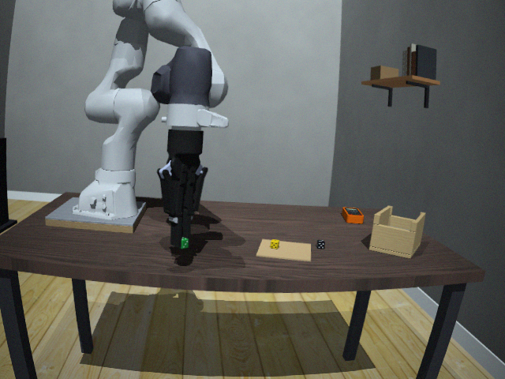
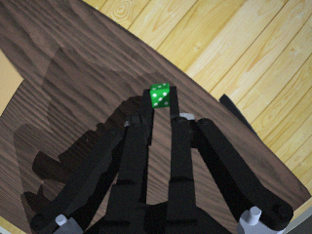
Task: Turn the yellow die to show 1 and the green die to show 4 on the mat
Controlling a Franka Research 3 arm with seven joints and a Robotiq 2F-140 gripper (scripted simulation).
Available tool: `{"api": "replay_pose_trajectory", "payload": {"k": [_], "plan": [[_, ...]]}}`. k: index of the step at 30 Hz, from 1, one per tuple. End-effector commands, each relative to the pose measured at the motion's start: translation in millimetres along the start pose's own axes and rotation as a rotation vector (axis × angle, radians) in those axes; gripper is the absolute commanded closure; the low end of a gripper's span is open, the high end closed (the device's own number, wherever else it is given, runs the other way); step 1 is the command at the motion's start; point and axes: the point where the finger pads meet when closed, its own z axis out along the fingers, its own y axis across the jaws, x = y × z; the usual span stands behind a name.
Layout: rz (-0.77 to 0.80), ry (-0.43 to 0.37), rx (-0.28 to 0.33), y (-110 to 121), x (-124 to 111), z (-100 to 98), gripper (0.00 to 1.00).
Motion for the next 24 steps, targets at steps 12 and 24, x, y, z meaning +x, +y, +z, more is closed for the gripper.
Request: {"api": "replay_pose_trajectory", "payload": {"k": [12, 24], "plan": [[-0.054, -0.02, 0.026, -3, -9, -39.4, 0.82], [0.05, -0.02, 0.024, -3, -8, -41.4, 0.82]]}}
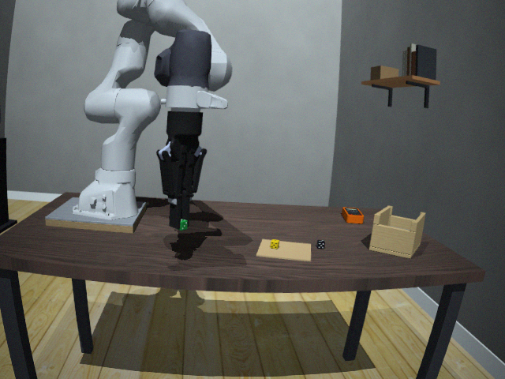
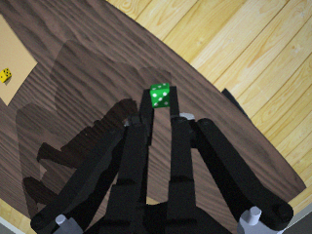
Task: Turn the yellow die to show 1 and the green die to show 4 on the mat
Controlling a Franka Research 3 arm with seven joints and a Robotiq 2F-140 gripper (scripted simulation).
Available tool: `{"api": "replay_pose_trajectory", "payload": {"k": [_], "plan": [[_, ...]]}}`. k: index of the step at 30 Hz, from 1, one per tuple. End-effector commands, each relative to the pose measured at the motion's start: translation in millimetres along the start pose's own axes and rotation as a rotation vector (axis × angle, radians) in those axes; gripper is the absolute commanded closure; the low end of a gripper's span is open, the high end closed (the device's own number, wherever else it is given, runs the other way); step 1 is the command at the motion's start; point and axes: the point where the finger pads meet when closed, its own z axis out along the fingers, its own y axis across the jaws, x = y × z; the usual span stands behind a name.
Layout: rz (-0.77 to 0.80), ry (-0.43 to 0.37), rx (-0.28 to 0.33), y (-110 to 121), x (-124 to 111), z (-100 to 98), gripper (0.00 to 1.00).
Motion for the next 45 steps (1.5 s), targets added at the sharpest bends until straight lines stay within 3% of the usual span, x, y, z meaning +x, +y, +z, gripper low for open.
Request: {"api": "replay_pose_trajectory", "payload": {"k": [1, 45], "plan": [[0.135, 0.001, 0.0, -0.7, 0.6, -3.5, 0.82], [0.918, 0.011, -0.002, -3.7, 5.3, -11.1, 0.82]]}}
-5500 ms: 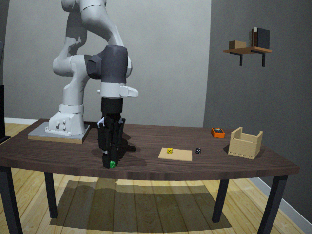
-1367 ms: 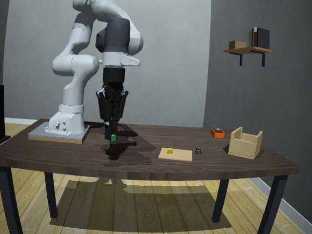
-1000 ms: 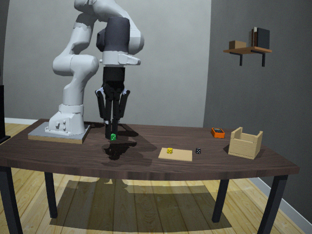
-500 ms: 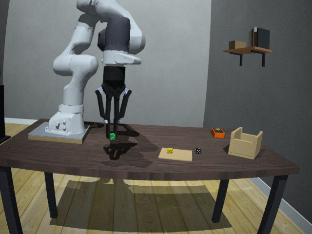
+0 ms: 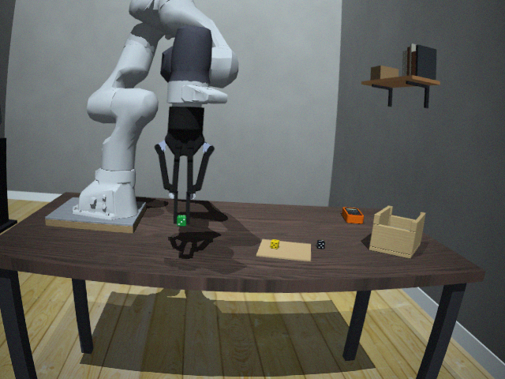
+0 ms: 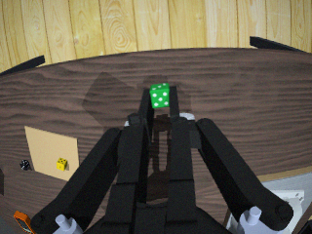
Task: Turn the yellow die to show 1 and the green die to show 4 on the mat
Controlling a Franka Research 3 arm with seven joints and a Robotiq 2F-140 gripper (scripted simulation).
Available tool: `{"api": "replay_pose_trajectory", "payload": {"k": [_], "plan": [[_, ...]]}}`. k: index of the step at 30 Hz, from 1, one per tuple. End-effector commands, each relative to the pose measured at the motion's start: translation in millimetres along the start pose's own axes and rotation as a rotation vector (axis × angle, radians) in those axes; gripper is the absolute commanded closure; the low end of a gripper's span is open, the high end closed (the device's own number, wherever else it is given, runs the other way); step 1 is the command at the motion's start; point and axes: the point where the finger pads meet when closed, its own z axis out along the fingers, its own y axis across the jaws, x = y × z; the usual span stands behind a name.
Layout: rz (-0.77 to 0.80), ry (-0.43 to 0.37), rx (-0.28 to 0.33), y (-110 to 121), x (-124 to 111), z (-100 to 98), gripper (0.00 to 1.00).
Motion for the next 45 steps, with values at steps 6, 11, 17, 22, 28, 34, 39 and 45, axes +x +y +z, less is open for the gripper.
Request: {"api": "replay_pose_trajectory", "payload": {"k": [6, 11, 17, 22, 28, 34, 39, 45], "plan": [[0.248, -0.004, -0.01, -2.6, -0.3, -1.2, 0.82], [0.354, -0.003, -0.01, -3.4, -0.3, -1.0, 0.82], [0.457, -0.003, -0.011, -4.2, -0.3, -0.6, 0.82], [0.55, -0.002, -0.011, -4.9, -0.3, 0.0, 0.82], [0.661, -0.002, -0.011, -5.7, -0.3, 1.0, 0.82], [0.723, -0.002, -0.012, -6.2, -0.3, 1.6, 0.82], [0.857, -0.002, -0.013, -7.1, -0.4, 3.3, 0.82], [0.97, -0.002, -0.013, -7.9, -0.4, 5.1, 0.82]]}}
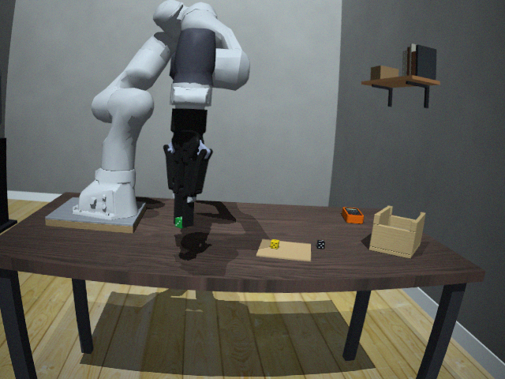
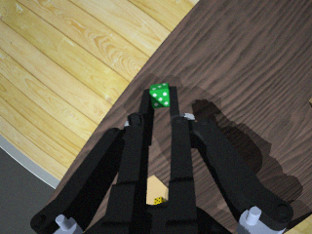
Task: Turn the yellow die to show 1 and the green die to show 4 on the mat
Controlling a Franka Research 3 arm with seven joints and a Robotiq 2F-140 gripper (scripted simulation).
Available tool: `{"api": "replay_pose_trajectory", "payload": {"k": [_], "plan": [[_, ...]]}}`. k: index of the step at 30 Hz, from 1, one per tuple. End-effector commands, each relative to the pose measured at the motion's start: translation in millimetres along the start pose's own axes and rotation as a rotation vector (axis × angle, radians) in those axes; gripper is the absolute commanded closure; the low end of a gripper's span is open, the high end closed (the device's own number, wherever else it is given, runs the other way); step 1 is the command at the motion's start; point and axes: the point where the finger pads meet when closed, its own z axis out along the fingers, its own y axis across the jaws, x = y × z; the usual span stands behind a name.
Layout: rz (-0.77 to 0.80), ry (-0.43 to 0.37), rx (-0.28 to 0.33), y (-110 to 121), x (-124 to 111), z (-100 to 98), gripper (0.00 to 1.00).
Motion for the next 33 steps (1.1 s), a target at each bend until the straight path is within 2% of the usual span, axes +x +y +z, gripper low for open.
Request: {"api": "replay_pose_trajectory", "payload": {"k": [1, 5, 6, 33], "plan": [[0.173, -0.007, -0.011, 0, -4, 1.1, 0.82], [0.196, -0.007, -0.011, 0, -4, 1.5, 0.82], [0.256, -0.007, -0.012, -1, -5, 2.6, 0.82], [0.726, -0.007, -0.022, -2, -7, 14.0, 0.82]]}}
